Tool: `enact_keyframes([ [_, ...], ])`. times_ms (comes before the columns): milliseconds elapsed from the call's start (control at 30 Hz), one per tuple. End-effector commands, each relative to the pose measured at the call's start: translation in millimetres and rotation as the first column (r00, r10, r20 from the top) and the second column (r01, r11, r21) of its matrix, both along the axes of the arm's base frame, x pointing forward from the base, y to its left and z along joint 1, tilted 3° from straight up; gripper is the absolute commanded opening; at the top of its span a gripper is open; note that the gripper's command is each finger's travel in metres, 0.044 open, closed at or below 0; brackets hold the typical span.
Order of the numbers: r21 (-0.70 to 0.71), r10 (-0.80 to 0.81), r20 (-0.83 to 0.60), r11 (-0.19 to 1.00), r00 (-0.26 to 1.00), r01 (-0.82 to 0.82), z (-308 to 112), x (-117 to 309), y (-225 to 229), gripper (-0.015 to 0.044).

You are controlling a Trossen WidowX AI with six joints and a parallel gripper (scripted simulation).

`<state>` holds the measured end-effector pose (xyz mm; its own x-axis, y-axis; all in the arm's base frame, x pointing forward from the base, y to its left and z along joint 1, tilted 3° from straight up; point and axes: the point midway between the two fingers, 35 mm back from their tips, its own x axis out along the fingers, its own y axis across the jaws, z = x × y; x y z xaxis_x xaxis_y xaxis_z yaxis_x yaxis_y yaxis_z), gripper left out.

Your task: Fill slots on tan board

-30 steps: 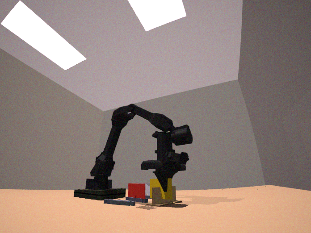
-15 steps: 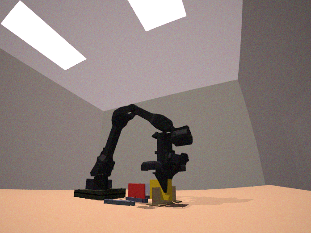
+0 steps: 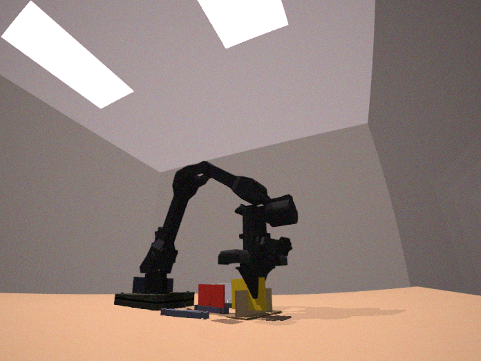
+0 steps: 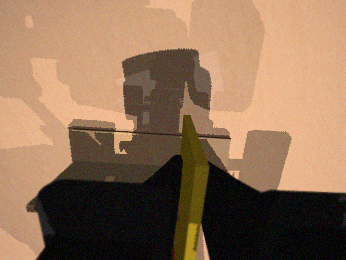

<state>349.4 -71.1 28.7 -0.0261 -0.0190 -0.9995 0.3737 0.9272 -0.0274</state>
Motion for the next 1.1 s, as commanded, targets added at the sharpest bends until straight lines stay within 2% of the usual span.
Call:
enact_keyframes([
  [0,0.000,0.000,0.000,1.000,1.000,0.000,0,0,0,0.0105],
  [67,0.000,0.000,0.000,1.000,1.000,0.000,0,0,0,0.0157],
  [100,0.000,0.000,0.000,1.000,1.000,0.000,0,0,0,0.0165],
  [400,0.000,0.000,0.000,1.000,1.000,0.000,2,0,0,0.0165],
  [600,0.000,-0.003,0.000,1.000,1.000,0.003,75,2,1,0.0165],
  [767,0.000,-0.003,0.000,1.000,1.000,0.003,78,4,1,0.0165],
  [800,-0.002,-0.003,0.010,1.000,1.000,0.003,81,5,1,0.0185],
  [900,-0.015,-0.001,0.078,1.000,0.997,0.003,102,11,0,0.0185],
  [967,-0.012,0.017,0.075,1.000,0.997,-0.016,105,7,11,0.0185],
  [1067,-0.002,0.096,0.060,0.995,0.994,-0.096,115,-17,54,0.0185],
])
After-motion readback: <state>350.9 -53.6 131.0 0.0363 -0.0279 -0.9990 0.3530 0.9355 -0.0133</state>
